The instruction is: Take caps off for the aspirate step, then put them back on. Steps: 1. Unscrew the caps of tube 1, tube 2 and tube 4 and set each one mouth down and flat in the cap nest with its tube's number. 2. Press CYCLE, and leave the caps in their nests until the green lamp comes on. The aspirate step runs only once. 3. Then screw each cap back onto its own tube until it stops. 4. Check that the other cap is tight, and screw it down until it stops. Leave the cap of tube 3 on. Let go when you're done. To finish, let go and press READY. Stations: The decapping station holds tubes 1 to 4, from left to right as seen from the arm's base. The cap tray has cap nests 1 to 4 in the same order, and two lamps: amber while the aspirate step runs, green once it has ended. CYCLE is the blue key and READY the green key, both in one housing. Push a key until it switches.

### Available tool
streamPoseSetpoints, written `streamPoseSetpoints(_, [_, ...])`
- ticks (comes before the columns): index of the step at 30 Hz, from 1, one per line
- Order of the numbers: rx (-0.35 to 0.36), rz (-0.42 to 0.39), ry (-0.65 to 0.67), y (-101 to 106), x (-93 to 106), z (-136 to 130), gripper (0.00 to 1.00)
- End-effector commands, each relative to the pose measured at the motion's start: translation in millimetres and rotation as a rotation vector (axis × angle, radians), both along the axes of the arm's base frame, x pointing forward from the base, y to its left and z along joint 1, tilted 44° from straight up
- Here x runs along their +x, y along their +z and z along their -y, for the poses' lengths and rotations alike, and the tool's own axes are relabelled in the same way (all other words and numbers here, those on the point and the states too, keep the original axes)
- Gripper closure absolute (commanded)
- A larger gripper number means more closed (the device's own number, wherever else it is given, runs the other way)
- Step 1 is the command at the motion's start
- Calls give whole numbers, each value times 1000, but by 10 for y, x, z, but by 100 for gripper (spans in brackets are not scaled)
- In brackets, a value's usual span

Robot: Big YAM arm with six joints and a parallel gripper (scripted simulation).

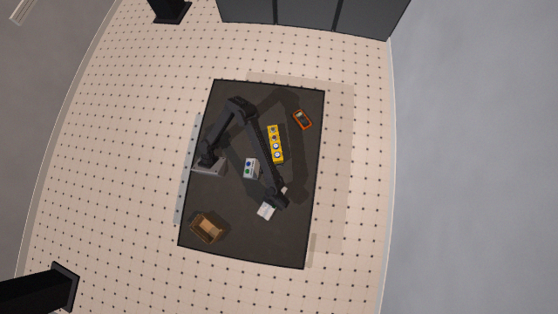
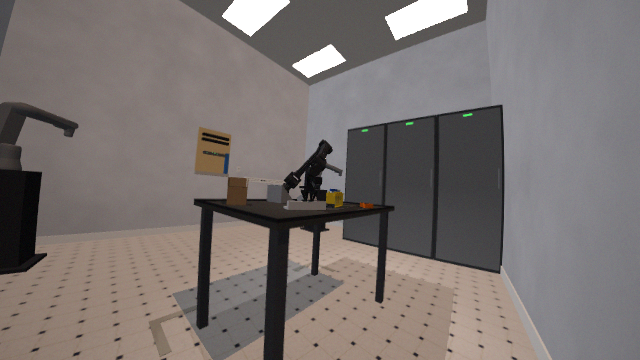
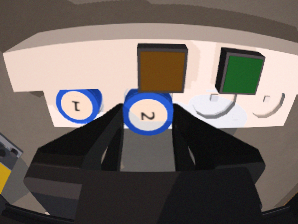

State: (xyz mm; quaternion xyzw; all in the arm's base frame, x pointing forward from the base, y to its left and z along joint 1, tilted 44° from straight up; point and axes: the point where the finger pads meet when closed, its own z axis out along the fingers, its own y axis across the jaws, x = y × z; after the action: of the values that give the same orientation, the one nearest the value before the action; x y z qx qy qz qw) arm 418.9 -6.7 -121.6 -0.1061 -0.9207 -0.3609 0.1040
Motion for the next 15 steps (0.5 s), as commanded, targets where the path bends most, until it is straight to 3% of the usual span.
streamPoseSetpoints(1, [2, -12, 12, -84, -28, -105, 100])
streamPoseSetpoints(15, [3, -14, 11, -124, -46, -152, 100])
